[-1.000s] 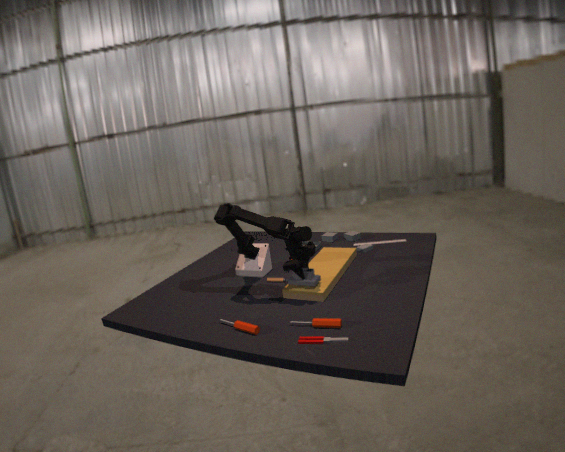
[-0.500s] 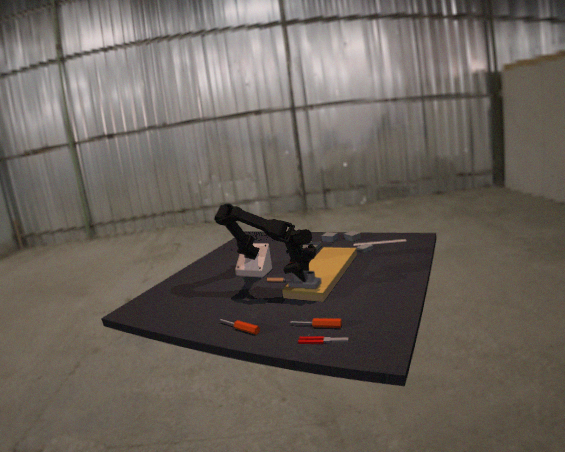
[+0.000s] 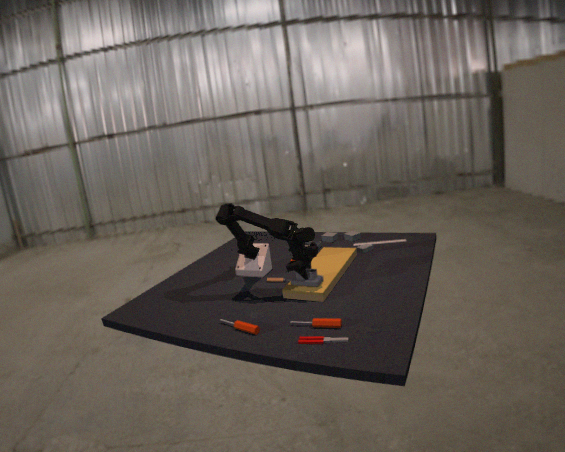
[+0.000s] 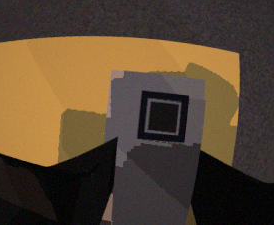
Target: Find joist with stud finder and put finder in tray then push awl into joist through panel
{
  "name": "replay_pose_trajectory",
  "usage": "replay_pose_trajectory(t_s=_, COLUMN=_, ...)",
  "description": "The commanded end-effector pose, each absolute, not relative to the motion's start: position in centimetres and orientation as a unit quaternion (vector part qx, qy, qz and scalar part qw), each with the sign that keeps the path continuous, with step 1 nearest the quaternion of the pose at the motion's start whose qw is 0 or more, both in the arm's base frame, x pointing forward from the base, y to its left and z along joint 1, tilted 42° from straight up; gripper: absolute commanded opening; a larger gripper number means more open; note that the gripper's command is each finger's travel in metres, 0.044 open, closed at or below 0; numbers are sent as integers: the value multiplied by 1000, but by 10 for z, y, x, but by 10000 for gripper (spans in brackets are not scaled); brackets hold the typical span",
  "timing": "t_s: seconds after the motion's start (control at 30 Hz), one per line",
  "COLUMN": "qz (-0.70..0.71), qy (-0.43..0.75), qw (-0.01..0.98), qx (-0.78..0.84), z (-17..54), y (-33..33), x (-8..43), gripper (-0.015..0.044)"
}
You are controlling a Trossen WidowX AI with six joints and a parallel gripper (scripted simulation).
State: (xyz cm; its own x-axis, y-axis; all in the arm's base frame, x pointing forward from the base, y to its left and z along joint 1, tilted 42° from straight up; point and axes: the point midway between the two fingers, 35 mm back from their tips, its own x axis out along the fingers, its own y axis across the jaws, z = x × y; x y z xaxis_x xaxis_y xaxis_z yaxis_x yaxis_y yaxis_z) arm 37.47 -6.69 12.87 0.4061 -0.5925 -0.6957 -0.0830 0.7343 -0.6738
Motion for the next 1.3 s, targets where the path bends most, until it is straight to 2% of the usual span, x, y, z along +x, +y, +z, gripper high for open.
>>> replay_pose_trajectory(t_s=0.0, qz=-162, qy=521, qw=773, qx=-325, z=122, y=-60, x=373, gripper=0)
replay_pose_trajectory(t_s=1.27, qz=-161, qy=521, qw=773, qx=-325, z=84, y=-19, x=368, gripper=0)
